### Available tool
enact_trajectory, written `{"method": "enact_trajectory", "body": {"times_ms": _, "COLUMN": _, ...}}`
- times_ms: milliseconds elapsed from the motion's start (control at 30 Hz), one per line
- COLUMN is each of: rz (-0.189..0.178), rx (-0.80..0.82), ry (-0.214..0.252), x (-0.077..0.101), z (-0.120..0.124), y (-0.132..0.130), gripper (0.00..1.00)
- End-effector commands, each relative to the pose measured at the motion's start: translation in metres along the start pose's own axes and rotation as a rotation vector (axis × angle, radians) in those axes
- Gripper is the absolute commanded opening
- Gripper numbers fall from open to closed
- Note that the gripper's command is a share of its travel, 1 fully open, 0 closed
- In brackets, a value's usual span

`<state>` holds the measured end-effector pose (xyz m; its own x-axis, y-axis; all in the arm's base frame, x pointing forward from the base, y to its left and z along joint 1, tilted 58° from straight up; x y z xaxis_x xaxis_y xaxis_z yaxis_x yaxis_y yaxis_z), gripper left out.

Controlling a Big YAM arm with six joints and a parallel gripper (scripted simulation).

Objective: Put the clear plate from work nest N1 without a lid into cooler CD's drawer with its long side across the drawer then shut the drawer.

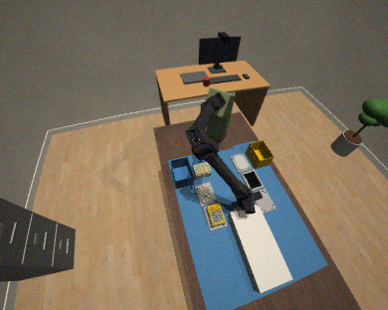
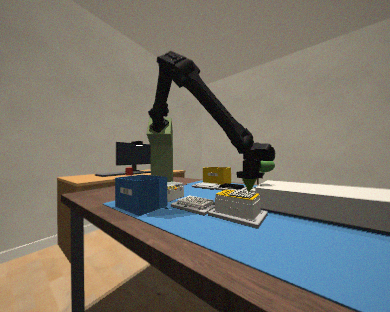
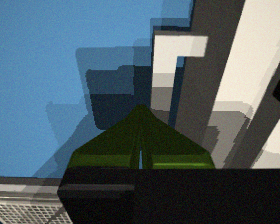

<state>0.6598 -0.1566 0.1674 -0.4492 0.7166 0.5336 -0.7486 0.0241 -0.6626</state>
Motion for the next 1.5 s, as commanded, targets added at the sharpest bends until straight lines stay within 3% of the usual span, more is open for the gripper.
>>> {"method": "enact_trajectory", "body": {"times_ms": 0, "rz": 0.054, "rx": -0.009, "ry": -0.033, "x": 0.013, "z": -0.021, "y": -0.018, "gripper": 0.0}}
{"method": "enact_trajectory", "body": {"times_ms": 200, "rz": 0.059, "rx": -0.019, "ry": -0.021, "x": 0.019, "z": -0.001, "y": -0.014, "gripper": 0.0}}
{"method": "enact_trajectory", "body": {"times_ms": 433, "rz": 0.046, "rx": -0.03, "ry": -0.005, "x": 0.01, "z": 0.013, "y": -0.002, "gripper": 0.0}}
{"method": "enact_trajectory", "body": {"times_ms": 1200, "rz": 0.034, "rx": -0.026, "ry": -0.003, "x": 0.002, "z": 0.014, "y": 0.029, "gripper": 0.0}}
{"method": "enact_trajectory", "body": {"times_ms": 1467, "rz": 0.043, "rx": -0.03, "ry": -0.002, "x": 0.007, "z": 0.019, "y": 0.029, "gripper": 0.0}}
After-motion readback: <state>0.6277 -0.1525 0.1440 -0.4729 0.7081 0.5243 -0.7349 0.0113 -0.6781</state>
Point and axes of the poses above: the point where the finger pads meet when closed, its own x axis back along the fingers, its own y axis across the jaws, z = x × y, the point moved 6 cm from there along x, back along the fingers, and after that the axes turned 11 degrees about -x, right-handed, at the moved point
